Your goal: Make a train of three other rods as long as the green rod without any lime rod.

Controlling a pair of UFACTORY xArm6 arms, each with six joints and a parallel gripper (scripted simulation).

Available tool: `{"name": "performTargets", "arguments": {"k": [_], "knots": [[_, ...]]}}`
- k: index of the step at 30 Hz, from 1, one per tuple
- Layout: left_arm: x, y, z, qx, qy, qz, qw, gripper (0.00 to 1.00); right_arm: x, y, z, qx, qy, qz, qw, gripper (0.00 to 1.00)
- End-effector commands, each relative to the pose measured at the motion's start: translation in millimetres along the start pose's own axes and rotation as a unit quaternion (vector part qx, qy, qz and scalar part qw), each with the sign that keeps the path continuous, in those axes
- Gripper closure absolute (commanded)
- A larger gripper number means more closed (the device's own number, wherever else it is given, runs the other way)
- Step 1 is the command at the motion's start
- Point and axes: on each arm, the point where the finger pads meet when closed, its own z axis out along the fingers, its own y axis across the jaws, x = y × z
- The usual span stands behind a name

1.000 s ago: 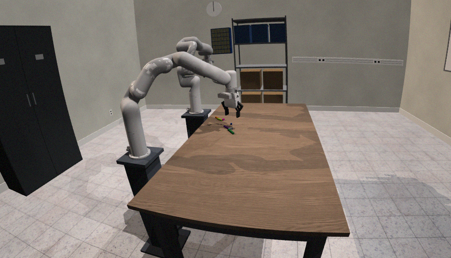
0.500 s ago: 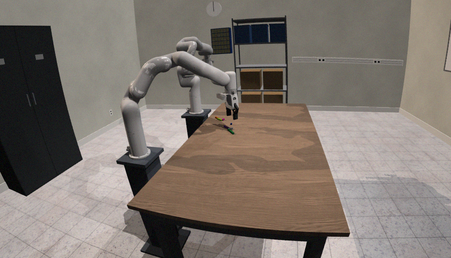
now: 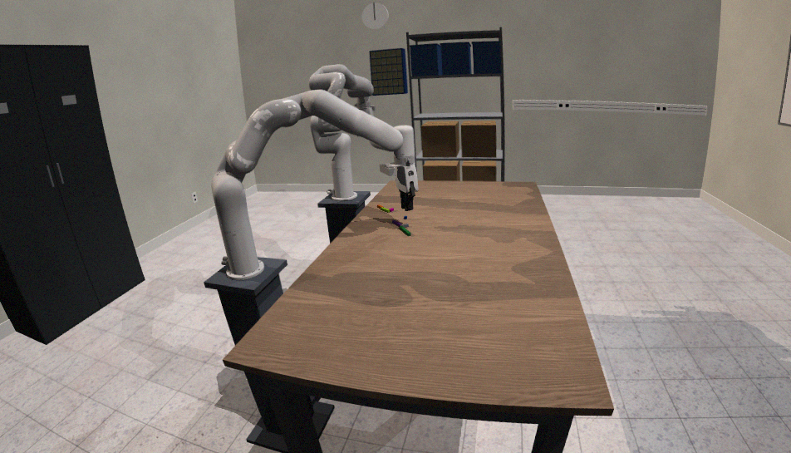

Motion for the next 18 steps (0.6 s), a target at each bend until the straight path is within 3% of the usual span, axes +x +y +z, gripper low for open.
{"name": "performTargets", "arguments": {"k": [1, 18], "knots": [[0.9, 0.0, -1.6, 0.0, 0.002, 0.0, 1.0, 0.0, -1.7, 0.2, -2.8, 0.0, -0.003, 0.0, 1.0, 0.74], [0.9, 0.0, -1.6, 0.0, 0.002, 0.0, 1.0, 0.0, -1.6, 0.2, -0.9, 0.0, -0.003, 0.003, 1.0, 0.74]]}}
